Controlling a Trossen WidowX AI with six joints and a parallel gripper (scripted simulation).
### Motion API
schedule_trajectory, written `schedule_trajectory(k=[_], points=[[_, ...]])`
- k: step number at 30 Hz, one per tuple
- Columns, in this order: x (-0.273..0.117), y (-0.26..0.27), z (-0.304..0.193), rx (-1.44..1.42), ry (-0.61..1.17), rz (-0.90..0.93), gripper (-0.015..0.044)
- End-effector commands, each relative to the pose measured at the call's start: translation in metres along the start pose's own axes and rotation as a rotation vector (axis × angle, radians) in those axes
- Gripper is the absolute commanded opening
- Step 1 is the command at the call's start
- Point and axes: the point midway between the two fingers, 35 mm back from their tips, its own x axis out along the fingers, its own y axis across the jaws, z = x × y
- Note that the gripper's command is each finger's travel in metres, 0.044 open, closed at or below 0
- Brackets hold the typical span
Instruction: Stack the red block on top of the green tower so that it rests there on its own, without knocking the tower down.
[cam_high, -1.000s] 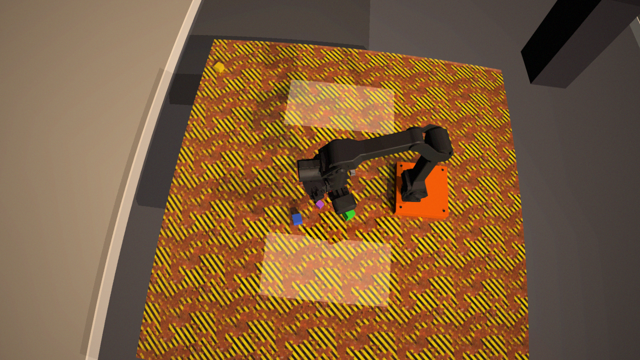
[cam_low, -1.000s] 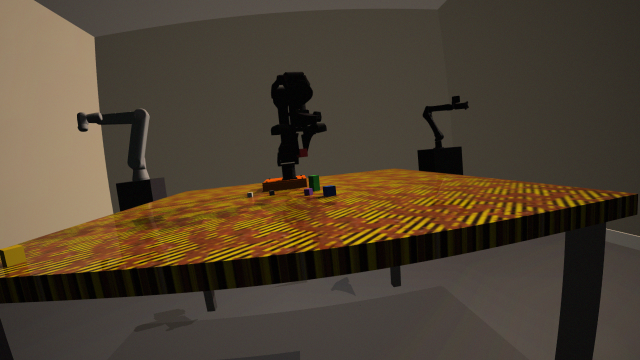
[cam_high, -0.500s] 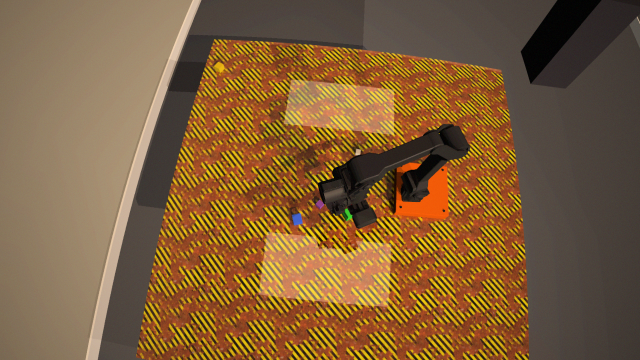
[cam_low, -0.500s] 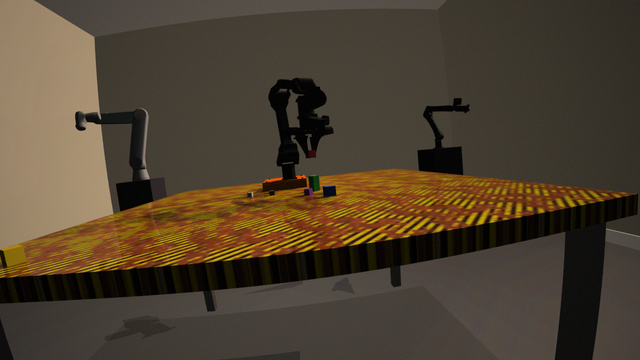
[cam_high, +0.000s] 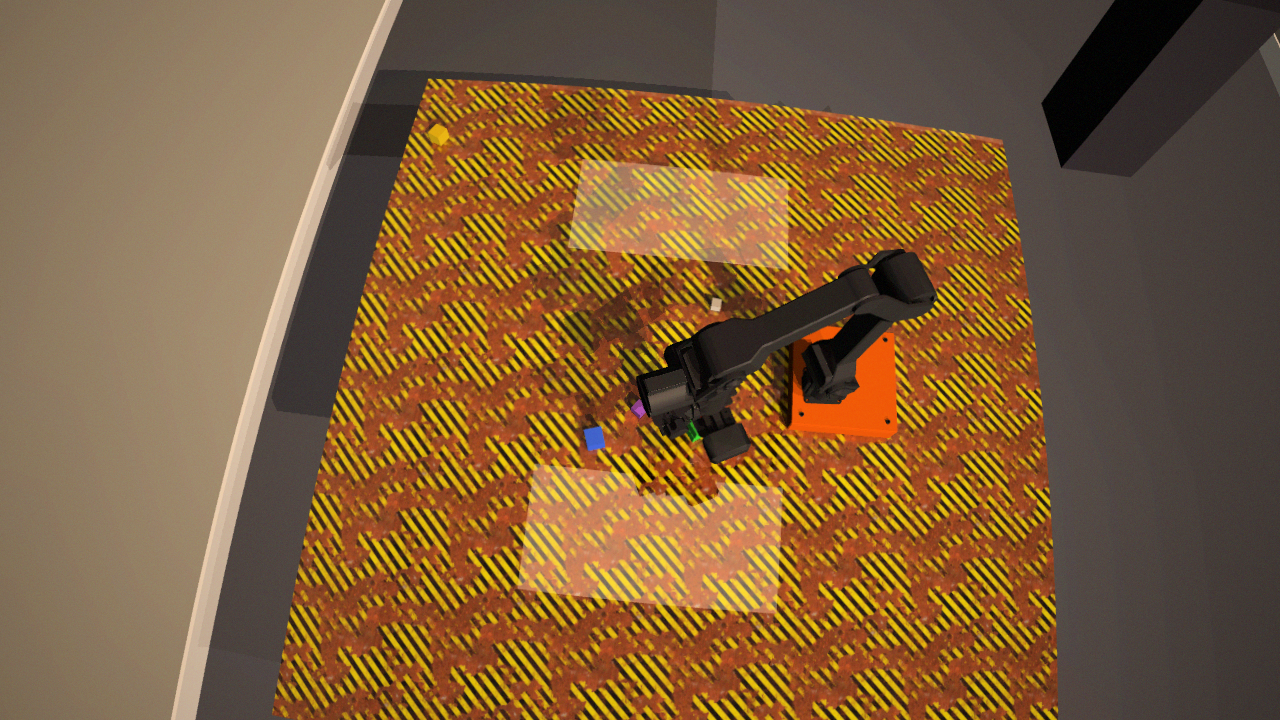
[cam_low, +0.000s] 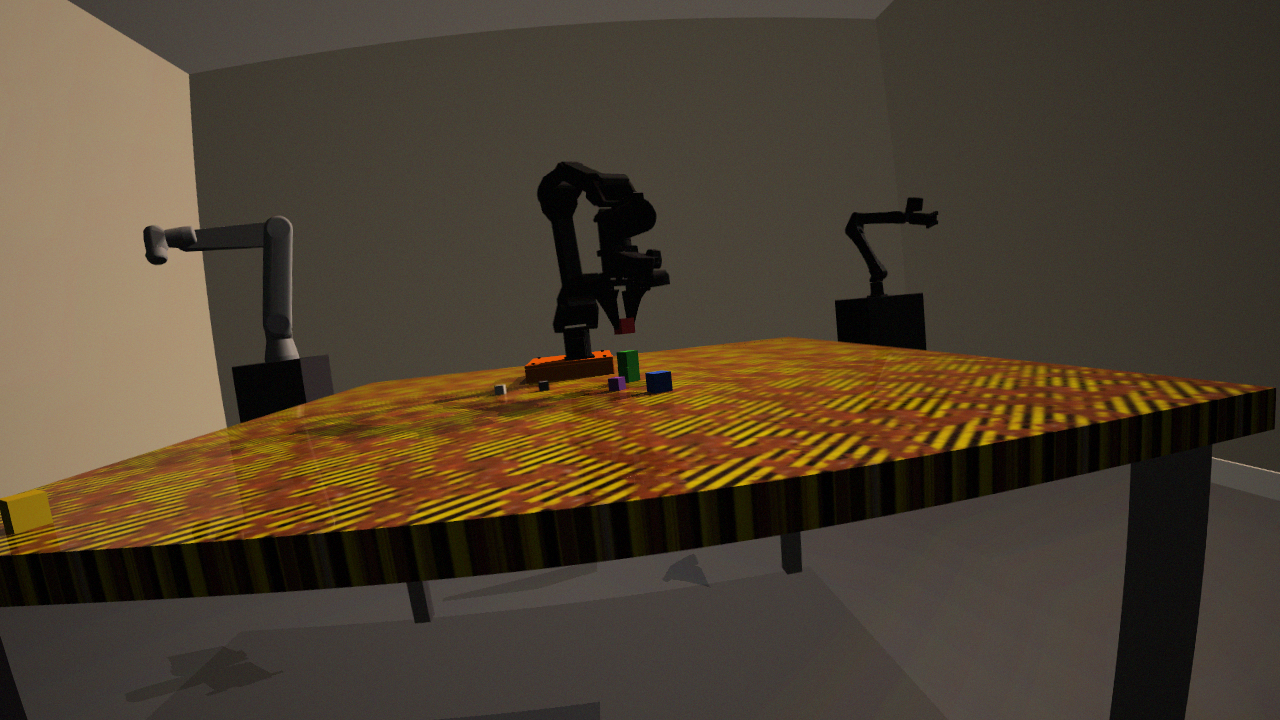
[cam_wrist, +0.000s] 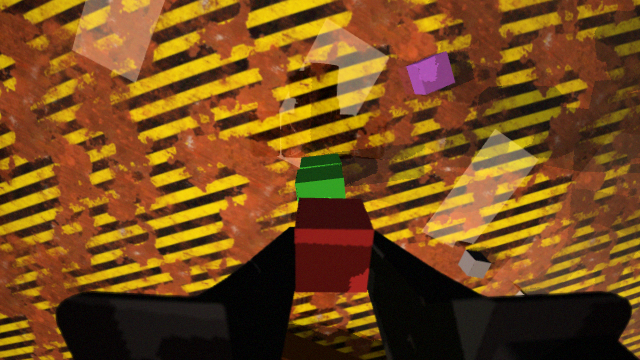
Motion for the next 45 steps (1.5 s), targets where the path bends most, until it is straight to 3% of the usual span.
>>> schedule_trajectory(k=[1, 8, 45], points=[[0.009, 0.001, -0.001, 0.004, 0.008, 0.004, 0.0000], [0.032, 0.001, -0.002, 0.004, 0.008, 0.004, 0.0000], [0.034, 0.001, -0.002, 0.004, 0.008, 0.004, 0.0000]])
